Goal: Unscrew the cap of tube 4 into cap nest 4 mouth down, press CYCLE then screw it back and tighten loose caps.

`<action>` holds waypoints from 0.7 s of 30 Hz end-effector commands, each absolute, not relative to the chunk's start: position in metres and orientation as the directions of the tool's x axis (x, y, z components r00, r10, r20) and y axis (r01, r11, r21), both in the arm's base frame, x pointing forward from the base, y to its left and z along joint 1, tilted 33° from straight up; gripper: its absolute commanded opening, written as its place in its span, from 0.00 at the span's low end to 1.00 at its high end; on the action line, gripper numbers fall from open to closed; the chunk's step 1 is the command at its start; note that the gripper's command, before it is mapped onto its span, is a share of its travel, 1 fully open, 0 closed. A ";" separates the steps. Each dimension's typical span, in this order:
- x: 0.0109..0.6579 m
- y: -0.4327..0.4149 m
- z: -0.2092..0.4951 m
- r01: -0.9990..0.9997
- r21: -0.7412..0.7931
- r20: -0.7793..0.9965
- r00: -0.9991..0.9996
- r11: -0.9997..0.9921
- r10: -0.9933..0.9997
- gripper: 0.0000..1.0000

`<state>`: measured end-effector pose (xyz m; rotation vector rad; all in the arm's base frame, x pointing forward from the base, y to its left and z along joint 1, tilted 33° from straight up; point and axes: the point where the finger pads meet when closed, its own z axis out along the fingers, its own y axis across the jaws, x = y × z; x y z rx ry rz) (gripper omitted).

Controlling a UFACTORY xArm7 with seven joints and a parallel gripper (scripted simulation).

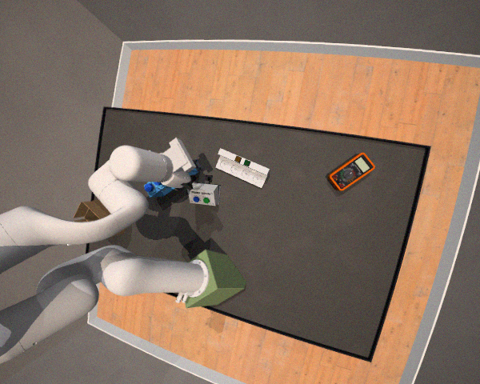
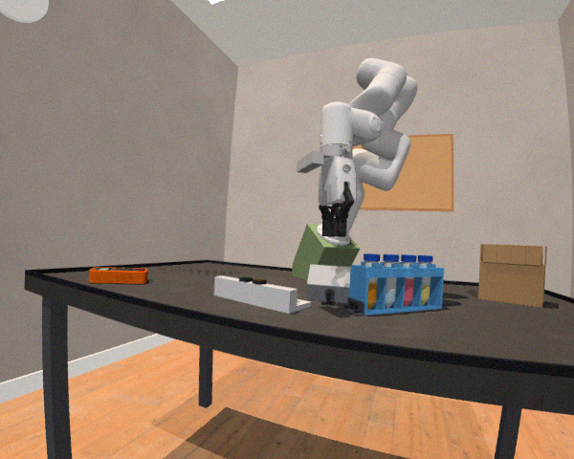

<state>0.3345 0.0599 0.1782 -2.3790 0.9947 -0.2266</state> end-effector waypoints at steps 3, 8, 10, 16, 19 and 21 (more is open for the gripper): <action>0.336 0.060 0.179 -0.615 -0.541 -0.051 0.705 -0.574 -0.707 0.46; 0.336 0.082 0.190 -0.770 -0.512 -0.184 0.531 -0.381 -0.827 0.46; 0.336 0.090 0.194 -0.812 -0.495 -0.226 0.465 -0.311 -0.856 0.46; 0.336 0.110 0.204 -0.890 -0.439 -0.325 0.288 -0.127 -0.901 0.46; 0.336 0.120 0.208 -0.915 -0.403 -0.370 0.195 -0.032 -0.909 0.46; 0.336 0.126 0.212 -0.926 -0.376 -0.397 0.131 0.031 -0.909 0.46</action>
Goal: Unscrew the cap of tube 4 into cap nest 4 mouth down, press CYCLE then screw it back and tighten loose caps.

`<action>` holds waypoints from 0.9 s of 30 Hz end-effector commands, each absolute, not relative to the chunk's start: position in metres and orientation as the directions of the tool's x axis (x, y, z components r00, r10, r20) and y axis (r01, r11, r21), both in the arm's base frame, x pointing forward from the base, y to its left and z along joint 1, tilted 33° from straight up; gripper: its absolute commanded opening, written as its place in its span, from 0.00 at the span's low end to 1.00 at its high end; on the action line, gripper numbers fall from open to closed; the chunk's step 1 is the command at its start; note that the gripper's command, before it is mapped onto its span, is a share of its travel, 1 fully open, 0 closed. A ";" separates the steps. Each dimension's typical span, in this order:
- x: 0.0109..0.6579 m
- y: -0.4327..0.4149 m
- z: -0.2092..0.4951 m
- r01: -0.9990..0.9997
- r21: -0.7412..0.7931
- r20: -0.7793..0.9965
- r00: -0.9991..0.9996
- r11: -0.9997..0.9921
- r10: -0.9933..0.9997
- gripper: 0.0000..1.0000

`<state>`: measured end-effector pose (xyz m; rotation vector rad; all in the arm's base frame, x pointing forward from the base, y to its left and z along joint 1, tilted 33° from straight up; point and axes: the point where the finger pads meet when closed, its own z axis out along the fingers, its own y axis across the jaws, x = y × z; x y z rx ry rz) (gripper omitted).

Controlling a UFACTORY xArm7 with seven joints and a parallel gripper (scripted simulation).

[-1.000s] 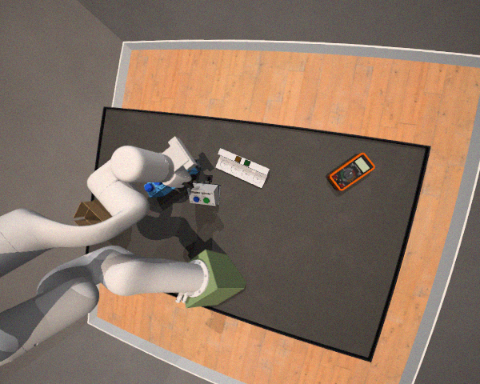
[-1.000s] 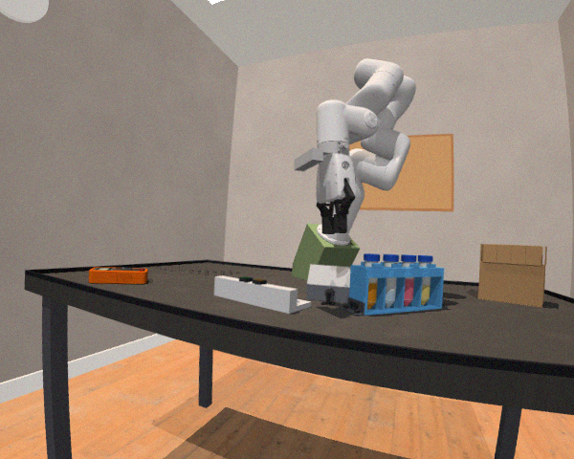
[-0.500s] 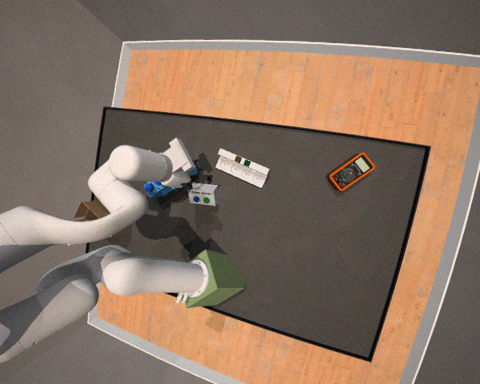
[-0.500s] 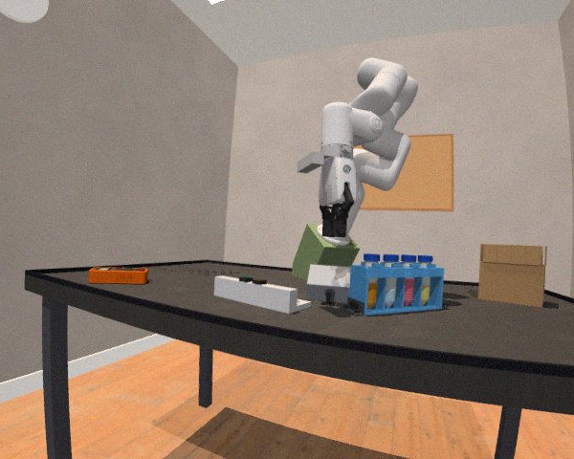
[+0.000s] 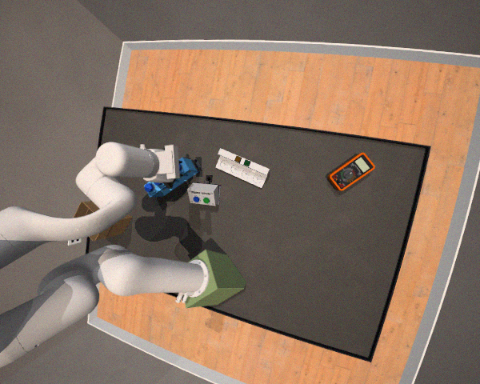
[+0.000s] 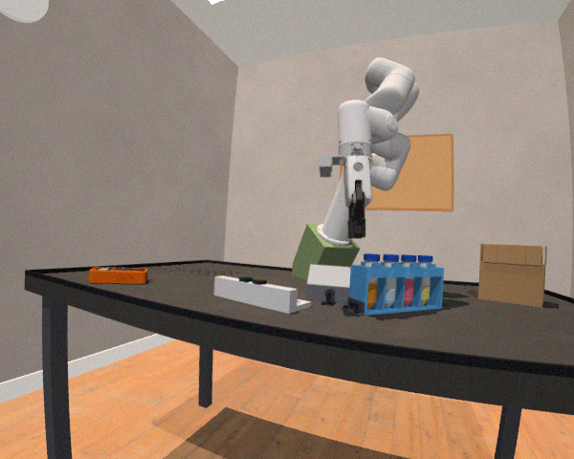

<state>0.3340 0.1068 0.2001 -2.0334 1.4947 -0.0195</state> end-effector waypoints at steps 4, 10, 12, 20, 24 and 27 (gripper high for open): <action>0.336 0.139 0.218 -0.933 -0.346 -0.420 0.064 0.094 -0.905 0.46; 0.336 0.139 0.218 -0.933 -0.346 -0.420 0.064 0.094 -0.905 0.46; 0.336 0.139 0.218 -0.933 -0.346 -0.420 0.064 0.094 -0.905 0.46; 0.342 0.147 0.203 -0.933 -0.346 -0.420 0.064 0.094 -0.905 0.46; 0.344 0.149 0.198 -0.933 -0.346 -0.420 0.064 0.094 -0.905 0.46; 0.348 0.153 0.190 -0.933 -0.346 -0.420 0.064 0.094 -0.905 0.46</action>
